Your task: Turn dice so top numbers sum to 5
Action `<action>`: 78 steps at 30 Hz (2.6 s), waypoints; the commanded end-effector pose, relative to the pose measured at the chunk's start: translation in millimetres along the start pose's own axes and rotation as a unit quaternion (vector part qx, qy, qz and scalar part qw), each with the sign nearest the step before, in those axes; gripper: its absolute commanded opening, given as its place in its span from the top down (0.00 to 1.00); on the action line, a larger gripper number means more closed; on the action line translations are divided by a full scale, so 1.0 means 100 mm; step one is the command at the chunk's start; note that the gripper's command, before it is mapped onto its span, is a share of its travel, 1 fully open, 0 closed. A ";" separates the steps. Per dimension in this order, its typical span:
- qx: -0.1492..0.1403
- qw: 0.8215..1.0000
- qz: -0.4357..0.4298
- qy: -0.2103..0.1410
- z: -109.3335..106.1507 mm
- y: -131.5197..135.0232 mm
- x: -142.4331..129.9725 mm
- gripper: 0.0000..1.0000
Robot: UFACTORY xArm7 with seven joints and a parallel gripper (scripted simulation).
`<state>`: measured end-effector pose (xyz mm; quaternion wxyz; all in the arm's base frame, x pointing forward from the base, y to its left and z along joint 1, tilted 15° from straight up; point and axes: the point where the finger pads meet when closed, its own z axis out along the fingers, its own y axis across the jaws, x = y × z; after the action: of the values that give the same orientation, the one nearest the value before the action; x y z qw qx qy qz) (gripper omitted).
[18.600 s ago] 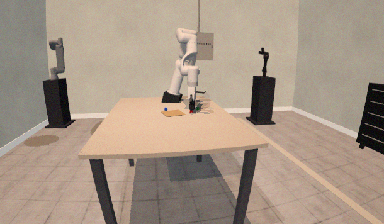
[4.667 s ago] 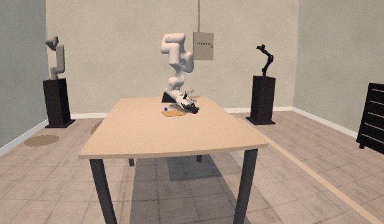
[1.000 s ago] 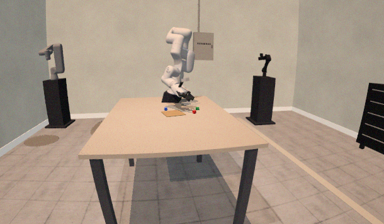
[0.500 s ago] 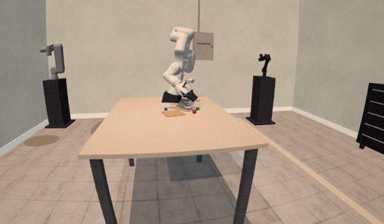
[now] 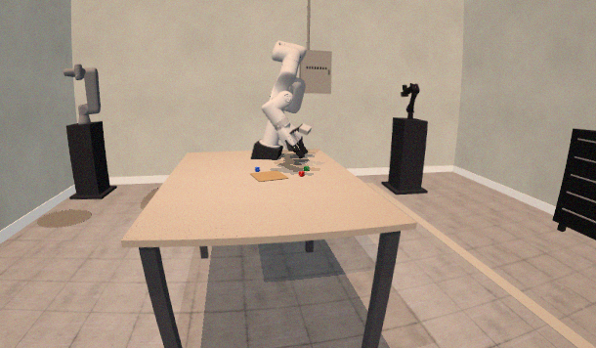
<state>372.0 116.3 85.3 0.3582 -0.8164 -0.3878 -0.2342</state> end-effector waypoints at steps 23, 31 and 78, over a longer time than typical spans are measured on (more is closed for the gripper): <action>-0.175 0.954 0.032 -0.242 -0.28 0.35 0.60 0.64; -0.183 0.952 0.031 -0.244 -0.29 0.36 0.64 0.00; -0.077 0.896 -0.328 -0.291 -0.24 0.37 0.60 0.00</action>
<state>433.5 109.1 124.7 0.0742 -0.7479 -0.6509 -0.1069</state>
